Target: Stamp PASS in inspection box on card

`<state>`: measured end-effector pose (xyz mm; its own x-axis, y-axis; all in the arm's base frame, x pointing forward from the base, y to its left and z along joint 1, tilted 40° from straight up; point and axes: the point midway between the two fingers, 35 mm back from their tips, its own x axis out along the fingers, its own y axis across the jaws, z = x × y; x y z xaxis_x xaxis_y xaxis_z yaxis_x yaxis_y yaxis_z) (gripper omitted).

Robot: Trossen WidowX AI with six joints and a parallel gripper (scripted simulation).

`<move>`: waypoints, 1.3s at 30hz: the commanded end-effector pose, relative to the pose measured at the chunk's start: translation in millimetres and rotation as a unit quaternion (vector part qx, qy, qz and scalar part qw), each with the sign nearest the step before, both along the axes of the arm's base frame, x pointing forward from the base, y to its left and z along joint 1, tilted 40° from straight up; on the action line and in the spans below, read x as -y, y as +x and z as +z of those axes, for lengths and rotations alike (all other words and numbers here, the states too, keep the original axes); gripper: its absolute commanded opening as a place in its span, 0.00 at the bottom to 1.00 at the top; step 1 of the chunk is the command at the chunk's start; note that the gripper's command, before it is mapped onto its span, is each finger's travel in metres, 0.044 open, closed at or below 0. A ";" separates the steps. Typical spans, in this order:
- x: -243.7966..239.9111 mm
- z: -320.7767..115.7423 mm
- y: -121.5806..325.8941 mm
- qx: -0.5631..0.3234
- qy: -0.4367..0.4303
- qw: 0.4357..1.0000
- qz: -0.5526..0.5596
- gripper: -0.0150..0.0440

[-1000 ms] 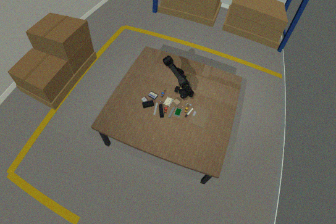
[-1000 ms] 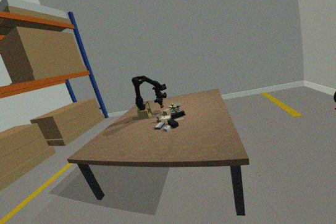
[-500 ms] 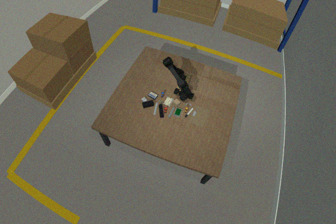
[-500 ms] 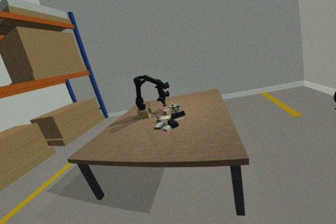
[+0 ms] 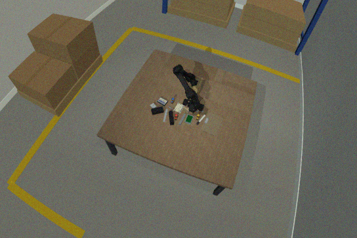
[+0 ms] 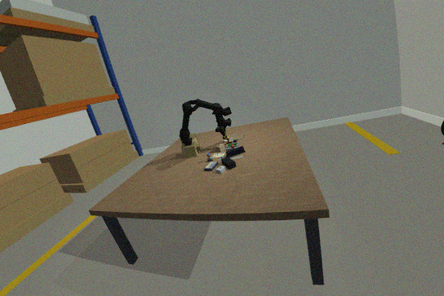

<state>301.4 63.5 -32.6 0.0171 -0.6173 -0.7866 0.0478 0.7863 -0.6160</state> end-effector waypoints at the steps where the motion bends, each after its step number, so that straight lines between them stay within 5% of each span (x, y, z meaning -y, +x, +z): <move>1: 2.7 0.0 16.6 -0.001 -0.004 1.000 0.002 0.25; 9: 9.0 1.5 47.1 -0.001 -0.006 1.000 0.001 0.25; 39: 20.4 -12.2 49.0 0.000 -0.006 1.000 0.000 0.25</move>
<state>350.2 45.0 -43.0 0.0160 -0.6222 -0.7827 0.0511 0.7823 -0.6208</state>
